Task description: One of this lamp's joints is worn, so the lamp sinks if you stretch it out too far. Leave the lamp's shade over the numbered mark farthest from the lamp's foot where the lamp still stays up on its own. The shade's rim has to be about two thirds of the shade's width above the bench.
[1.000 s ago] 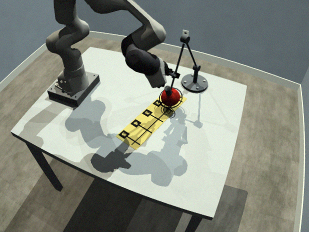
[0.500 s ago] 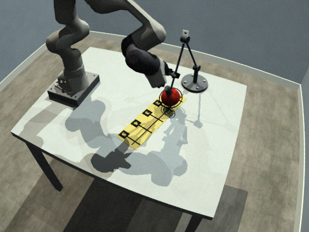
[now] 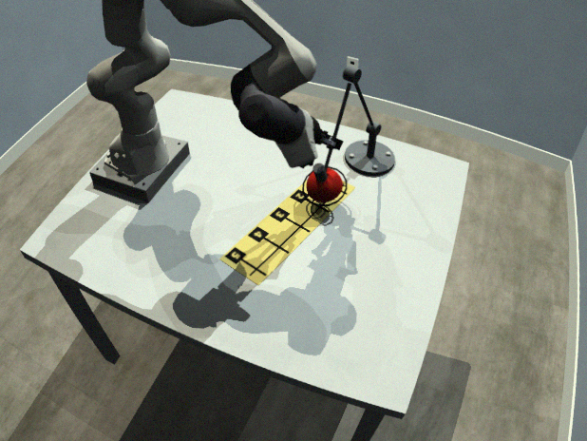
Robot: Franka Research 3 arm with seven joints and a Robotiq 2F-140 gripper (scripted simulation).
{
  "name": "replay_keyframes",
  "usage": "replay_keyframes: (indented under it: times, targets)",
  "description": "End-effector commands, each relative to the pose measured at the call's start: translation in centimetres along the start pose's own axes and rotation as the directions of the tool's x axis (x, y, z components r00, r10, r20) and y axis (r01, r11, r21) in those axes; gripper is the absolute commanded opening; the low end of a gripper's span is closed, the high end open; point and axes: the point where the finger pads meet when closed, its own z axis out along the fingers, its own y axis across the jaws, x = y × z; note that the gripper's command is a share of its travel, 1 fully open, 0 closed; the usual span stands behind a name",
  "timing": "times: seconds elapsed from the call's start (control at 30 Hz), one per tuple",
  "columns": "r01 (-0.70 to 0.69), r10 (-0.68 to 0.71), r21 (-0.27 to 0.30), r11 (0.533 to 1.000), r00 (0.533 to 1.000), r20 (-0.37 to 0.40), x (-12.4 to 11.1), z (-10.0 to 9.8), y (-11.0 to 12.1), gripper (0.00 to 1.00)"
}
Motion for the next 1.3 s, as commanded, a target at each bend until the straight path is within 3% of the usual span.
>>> replay_keyframes:
  times: [0.0,0.2,0.23,0.7,1.27]
  targets:
    - [-0.002,0.002,0.023,1.000,1.000,-0.006,0.6,-1.2,-1.0,0.10]
    - [-0.002,0.002,0.023,1.000,1.000,-0.006,0.7,-1.4,-1.2,0.10]
    - [-0.001,0.002,0.021,1.000,1.000,-0.005,0.7,-1.3,-1.1,1.00]
    - [0.002,-0.002,0.000,1.000,1.000,0.000,0.1,-0.3,-0.2,1.00]
    - [0.001,-0.001,0.003,1.000,1.000,0.000,0.2,-0.5,-0.4,1.00]
